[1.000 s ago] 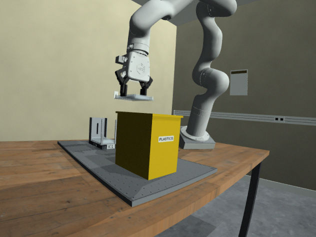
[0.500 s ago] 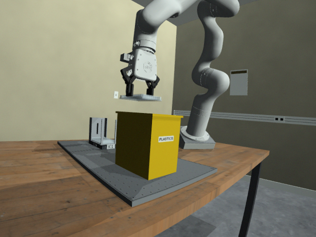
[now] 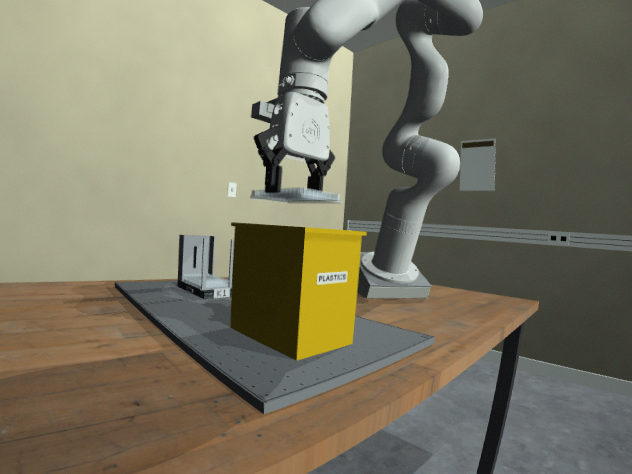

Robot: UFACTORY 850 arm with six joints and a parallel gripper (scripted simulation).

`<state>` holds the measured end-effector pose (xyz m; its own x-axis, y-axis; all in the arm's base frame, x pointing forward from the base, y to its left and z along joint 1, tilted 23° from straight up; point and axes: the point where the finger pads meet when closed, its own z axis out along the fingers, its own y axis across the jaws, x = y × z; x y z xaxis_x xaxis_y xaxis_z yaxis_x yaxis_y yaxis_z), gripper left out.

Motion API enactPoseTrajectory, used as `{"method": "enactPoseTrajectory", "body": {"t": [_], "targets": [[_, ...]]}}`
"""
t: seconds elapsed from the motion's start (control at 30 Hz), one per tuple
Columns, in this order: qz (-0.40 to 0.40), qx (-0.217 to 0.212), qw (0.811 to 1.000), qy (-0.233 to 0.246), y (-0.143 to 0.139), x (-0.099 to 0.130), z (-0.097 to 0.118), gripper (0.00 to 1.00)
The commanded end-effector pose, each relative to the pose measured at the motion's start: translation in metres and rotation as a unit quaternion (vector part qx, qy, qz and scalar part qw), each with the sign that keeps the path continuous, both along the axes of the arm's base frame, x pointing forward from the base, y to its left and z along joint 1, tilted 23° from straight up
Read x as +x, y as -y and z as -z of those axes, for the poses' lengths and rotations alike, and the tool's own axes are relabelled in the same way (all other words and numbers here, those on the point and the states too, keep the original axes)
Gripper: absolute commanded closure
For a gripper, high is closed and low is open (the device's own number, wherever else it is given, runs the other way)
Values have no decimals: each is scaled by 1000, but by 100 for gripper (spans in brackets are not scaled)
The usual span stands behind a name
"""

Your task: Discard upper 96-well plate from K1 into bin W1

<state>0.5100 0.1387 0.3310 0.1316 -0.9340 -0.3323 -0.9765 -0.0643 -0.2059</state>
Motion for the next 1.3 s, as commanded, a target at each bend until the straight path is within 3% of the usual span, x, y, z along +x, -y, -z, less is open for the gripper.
{"method": "enactPoseTrajectory", "body": {"t": [0.0, 1.27], "targets": [[0, 0, 1000, 1, -11, 0, -5, 100], [0, 0, 1000, 1, -12, 1, -2, 100]]}}
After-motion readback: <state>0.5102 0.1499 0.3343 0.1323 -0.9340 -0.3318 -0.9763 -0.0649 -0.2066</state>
